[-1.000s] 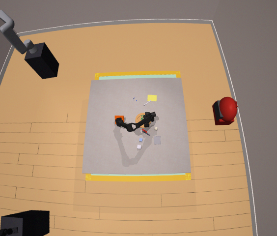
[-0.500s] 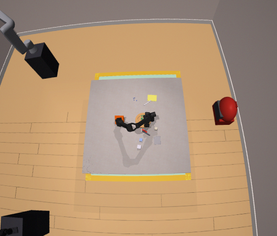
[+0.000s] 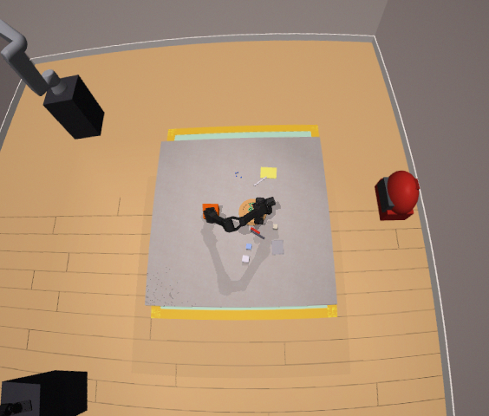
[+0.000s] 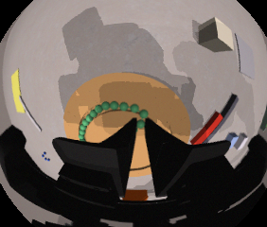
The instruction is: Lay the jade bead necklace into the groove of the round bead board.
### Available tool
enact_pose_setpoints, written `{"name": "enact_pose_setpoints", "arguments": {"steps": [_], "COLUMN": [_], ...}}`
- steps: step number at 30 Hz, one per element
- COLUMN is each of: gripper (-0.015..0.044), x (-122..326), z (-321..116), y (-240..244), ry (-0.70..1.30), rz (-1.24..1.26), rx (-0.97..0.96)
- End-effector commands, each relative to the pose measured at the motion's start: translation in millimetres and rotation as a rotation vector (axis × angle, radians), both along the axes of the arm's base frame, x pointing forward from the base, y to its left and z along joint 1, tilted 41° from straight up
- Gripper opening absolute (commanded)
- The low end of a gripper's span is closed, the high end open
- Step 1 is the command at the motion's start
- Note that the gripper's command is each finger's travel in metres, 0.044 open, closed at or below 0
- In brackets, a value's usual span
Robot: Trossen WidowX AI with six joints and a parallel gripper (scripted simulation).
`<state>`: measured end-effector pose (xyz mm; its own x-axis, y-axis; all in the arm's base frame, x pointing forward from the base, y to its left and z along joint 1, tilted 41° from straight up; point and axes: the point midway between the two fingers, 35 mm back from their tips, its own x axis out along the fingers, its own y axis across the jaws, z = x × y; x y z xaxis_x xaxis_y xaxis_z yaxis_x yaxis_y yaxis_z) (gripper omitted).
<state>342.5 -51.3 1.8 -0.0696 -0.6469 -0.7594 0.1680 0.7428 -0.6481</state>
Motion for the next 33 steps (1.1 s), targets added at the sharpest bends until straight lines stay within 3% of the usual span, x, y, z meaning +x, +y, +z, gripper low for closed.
{"name": "enact_pose_setpoints", "arguments": {"steps": [1,30,33], "gripper": [0.0000,0.0000,0.0079], "x": [1,4,4], "z": [3,8,10], "y": [4,-14,-12], "ry": [-0.003,-0.003,-0.008], "rz": [0.004,0.004,-0.001], "rx": [-0.002,-0.003,0.001]}}
